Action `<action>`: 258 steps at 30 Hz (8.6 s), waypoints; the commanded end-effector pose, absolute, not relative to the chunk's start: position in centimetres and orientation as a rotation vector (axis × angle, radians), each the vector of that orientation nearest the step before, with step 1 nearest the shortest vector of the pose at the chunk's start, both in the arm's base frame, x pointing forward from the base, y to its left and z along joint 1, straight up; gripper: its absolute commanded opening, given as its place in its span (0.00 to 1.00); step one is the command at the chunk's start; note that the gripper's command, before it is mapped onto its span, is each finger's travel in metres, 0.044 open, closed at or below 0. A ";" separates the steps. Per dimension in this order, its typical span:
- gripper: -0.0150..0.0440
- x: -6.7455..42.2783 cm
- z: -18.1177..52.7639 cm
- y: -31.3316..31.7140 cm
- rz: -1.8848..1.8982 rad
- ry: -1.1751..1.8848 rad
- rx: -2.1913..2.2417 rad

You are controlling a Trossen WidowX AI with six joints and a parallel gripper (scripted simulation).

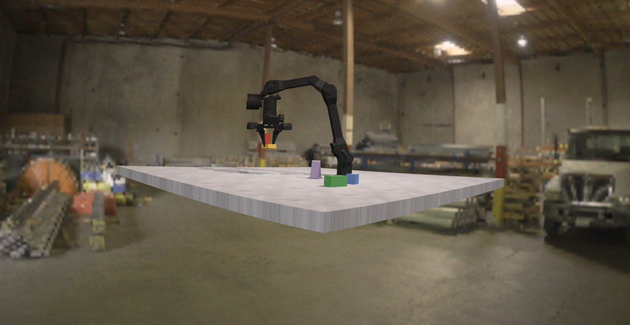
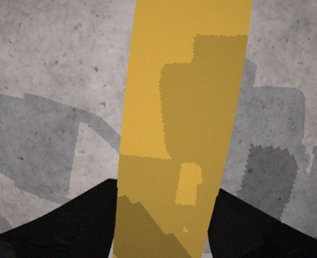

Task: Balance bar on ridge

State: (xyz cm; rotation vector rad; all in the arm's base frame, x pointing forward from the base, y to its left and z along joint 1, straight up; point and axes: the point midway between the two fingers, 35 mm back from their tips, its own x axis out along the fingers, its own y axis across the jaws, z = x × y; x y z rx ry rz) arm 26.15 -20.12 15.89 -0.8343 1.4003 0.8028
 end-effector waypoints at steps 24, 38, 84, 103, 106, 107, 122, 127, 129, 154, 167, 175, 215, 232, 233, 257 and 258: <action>0.25 28.8 17.0 -12.0 0.668 1.435 -0.709; 0.25 29.5 17.0 -6.5 0.585 1.458 -0.615; 0.25 26.8 15.5 6.9 0.354 1.511 -0.353; 0.25 26.8 12.5 6.7 0.350 1.511 -0.349; 0.25 26.8 12.5 6.7 0.350 1.511 -0.349; 0.25 26.8 12.5 6.7 0.350 1.511 -0.349; 0.25 26.8 12.4 6.7 0.350 1.511 -0.349; 0.25 26.8 12.4 6.7 0.350 1.511 -0.349; 0.25 26.8 12.4 6.7 0.350 1.511 -0.349; 0.25 26.8 12.1 6.7 0.350 1.511 -0.349; 0.25 26.8 12.0 6.7 0.350 1.511 -0.349; 0.25 26.8 12.0 6.7 0.350 1.511 -0.349; 0.25 26.8 11.6 6.7 0.350 1.511 -0.349; 0.25 26.8 11.5 6.7 0.350 1.511 -0.349; 0.25 26.8 11.5 6.7 0.350 1.511 -0.349; 0.25 26.8 11.5 6.7 0.350 1.511 -0.349; 0.25 26.8 11.5 6.7 0.350 1.511 -0.349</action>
